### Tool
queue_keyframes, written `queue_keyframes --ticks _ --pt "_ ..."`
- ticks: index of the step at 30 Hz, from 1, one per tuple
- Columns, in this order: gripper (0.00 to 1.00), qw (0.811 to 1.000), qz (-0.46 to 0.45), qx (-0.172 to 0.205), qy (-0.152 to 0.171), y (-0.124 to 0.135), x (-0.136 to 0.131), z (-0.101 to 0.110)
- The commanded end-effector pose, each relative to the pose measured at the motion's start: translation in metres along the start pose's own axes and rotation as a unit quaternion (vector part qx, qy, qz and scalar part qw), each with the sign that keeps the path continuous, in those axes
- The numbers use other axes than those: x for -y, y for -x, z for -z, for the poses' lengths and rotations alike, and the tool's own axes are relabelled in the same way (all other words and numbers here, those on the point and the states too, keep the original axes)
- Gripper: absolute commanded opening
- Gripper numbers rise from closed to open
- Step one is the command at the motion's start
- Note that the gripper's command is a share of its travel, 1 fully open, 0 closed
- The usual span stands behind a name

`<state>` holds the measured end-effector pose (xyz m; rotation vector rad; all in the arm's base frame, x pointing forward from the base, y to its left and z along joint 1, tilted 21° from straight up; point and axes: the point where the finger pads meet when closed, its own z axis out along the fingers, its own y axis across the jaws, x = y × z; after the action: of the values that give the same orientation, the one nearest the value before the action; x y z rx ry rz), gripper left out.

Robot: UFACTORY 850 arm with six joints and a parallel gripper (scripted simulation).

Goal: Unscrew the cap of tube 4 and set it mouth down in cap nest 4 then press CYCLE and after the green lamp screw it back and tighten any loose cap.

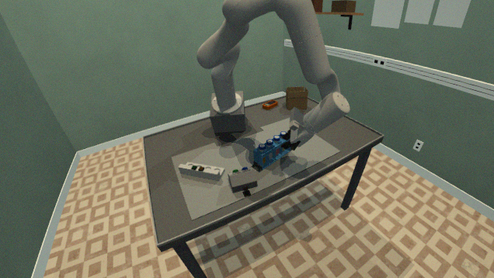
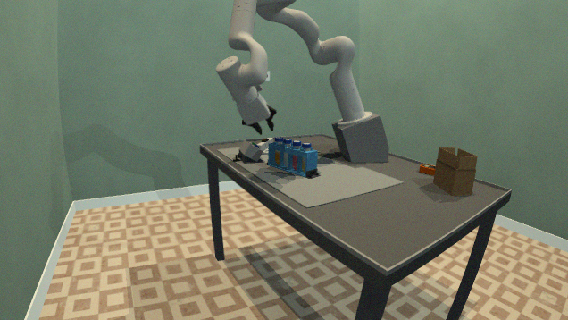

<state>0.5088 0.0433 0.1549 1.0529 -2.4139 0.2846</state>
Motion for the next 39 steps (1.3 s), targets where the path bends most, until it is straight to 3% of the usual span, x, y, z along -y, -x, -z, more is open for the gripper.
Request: queue_keyframes --ticks 1,5,15,25,30,39 --pt "0.46 0.999 0.032 -0.001 -0.02 -0.011 0.014 -0.004" --pt "0.46 0.995 0.086 -0.009 -0.05 -0.023 0.029 -0.009" --pt "0.46 0.987 0.141 -0.019 -0.077 -0.039 0.047 -0.016" --pt "0.46 0.958 0.252 -0.042 -0.128 -0.064 0.076 -0.024" --pt "0.46 0.953 0.267 -0.045 -0.133 -0.067 0.08 -0.026" --pt "0.46 0.906 0.377 -0.073 -0.175 -0.089 0.104 -0.033"
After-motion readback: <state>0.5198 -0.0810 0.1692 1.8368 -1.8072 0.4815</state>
